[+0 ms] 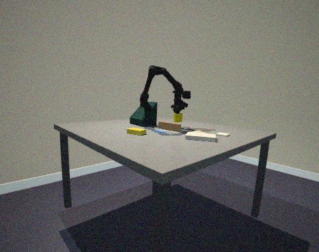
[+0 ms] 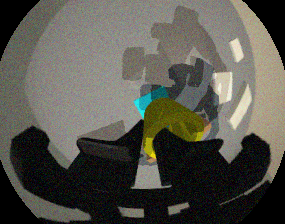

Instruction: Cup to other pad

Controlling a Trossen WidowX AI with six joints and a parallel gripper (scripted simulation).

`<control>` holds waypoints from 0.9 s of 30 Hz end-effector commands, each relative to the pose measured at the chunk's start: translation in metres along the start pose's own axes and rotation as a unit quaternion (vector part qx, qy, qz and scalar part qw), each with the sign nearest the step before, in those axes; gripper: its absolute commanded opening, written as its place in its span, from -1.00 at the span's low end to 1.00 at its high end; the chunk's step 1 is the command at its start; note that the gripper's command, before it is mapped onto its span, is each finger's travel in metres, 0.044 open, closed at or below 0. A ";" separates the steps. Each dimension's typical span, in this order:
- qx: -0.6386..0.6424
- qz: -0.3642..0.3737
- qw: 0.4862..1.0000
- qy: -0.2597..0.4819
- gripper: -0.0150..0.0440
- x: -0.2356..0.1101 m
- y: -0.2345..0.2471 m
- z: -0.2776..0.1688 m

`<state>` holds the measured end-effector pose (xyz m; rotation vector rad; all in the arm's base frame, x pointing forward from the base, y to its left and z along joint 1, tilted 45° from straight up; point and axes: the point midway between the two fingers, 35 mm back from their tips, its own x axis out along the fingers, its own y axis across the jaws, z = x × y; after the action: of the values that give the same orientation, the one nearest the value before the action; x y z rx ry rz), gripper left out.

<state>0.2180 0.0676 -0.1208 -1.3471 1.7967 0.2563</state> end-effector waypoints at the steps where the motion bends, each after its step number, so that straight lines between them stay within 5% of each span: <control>1: -0.006 0.000 1.000 0.006 -0.49 0.011 0.002 -0.003; 27: -0.006 0.000 1.000 0.007 -0.49 0.047 0.003 -0.006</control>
<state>0.2133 0.0367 -0.1503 -1.3491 1.8008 0.2527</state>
